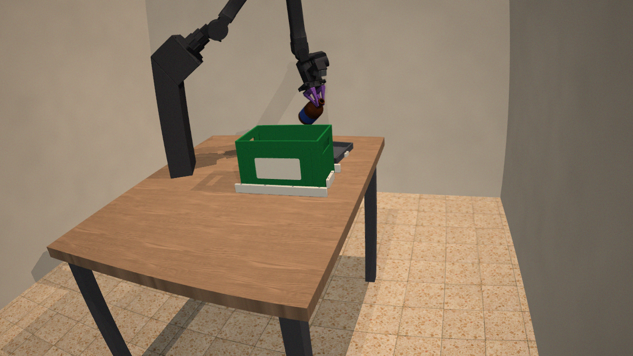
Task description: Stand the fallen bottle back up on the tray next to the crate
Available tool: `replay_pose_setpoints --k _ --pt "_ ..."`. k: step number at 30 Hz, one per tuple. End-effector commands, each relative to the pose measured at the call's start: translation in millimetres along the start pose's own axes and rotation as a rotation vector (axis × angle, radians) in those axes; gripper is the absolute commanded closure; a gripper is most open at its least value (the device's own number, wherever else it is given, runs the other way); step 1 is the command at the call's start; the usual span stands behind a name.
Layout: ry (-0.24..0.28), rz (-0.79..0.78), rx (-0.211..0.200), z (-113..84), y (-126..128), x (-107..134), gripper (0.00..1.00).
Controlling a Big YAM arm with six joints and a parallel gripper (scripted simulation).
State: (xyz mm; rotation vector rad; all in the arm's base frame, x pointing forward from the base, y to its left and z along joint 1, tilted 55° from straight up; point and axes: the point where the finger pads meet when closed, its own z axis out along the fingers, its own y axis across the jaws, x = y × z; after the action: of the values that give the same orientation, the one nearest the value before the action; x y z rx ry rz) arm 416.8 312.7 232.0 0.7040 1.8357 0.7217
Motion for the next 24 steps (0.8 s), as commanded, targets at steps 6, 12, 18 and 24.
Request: replay_pose_setpoints --k 6,12,18,24 --pt "0.006 -0.019 0.006 2.1 -6.1 8.8 1.0" --pt "0.005 -0.019 0.006 2.1 -6.0 8.8 1.0" --pt "-0.001 -0.022 0.002 1.2 -4.6 10.2 1.0" --pt "-0.015 -0.024 0.002 1.5 -4.5 10.0 1.0"
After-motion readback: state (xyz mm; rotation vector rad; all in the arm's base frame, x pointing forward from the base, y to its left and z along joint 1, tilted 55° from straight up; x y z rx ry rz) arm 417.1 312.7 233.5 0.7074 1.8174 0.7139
